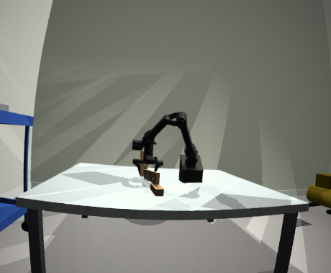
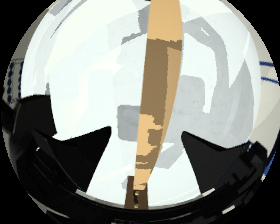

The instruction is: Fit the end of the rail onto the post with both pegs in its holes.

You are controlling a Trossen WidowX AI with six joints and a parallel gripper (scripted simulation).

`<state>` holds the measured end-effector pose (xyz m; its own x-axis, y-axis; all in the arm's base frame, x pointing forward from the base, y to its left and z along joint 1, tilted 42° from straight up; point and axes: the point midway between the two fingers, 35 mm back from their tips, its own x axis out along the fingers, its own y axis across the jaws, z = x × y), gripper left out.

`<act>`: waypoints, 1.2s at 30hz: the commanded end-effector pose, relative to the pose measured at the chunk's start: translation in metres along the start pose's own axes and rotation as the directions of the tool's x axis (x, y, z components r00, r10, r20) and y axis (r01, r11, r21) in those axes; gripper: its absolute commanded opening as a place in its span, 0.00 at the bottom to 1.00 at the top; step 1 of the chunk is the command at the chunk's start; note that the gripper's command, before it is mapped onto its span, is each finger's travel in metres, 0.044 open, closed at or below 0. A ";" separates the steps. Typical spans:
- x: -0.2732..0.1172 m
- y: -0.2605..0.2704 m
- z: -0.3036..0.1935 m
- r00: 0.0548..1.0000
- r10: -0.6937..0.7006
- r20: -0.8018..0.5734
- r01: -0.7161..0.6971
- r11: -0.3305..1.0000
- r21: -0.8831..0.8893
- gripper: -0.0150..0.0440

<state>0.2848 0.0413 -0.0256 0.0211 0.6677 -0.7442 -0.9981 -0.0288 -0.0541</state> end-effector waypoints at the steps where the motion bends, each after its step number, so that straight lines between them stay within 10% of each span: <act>1: 0.007 0.002 0.000 1.000 0.004 0.005 -0.004 1.000 0.007 1.00; 6: 0.012 0.003 0.001 1.000 0.004 0.006 -0.004 1.000 0.006 1.00; 20: 0.012 0.003 0.001 1.000 0.004 0.006 -0.004 1.000 0.006 0.38; 36: 0.012 0.003 0.001 1.000 0.004 0.006 -0.004 1.000 0.006 0.25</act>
<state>0.2821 0.0495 -0.0343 0.0162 0.6697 -0.7425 -0.9984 -0.0292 -0.0481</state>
